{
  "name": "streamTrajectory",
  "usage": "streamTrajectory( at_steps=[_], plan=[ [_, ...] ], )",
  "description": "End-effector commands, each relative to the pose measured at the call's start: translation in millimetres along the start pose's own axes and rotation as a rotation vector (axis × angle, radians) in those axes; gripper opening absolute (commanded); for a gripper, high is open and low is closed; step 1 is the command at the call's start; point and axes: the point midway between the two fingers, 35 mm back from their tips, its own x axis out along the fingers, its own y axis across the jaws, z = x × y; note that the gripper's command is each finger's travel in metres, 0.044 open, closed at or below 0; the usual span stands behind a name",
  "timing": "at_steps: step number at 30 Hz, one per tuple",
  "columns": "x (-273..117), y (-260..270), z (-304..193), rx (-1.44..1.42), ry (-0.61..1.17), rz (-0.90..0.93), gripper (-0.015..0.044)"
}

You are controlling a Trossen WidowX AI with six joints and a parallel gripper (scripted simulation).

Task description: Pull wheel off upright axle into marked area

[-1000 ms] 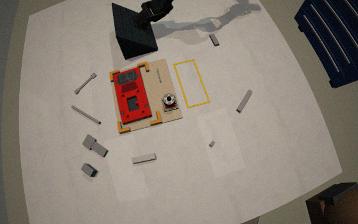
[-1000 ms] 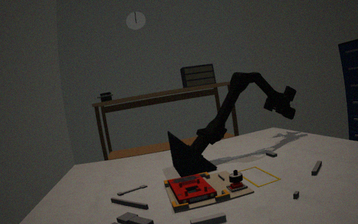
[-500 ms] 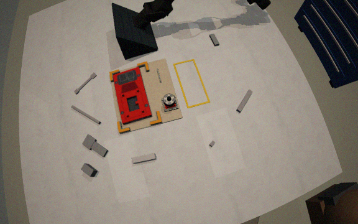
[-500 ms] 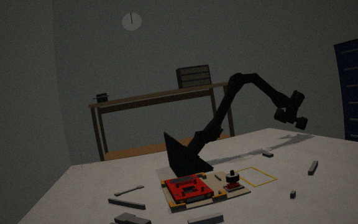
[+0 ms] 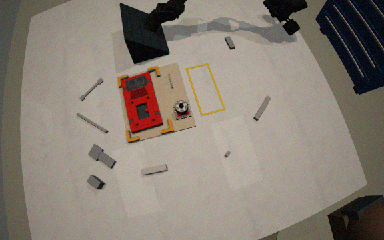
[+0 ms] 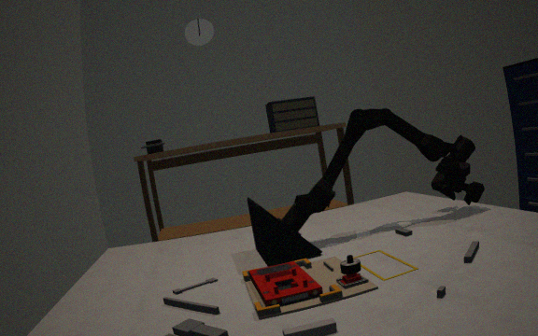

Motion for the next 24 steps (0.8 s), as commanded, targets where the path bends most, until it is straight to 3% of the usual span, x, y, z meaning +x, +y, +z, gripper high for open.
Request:
streamTrajectory(
  at_steps=[1, 13, 24],
  plan=[
    [-18.7, -35.6, -19.0, 0.040, 0.055, -0.106, 0.0300],
    [-85.7, -115.9, -69.0, 0.226, 0.179, -0.360, 0.0300],
    [-159.0, -167.6, -146.5, 0.476, 0.321, -0.542, 0.0300]
  ],
)
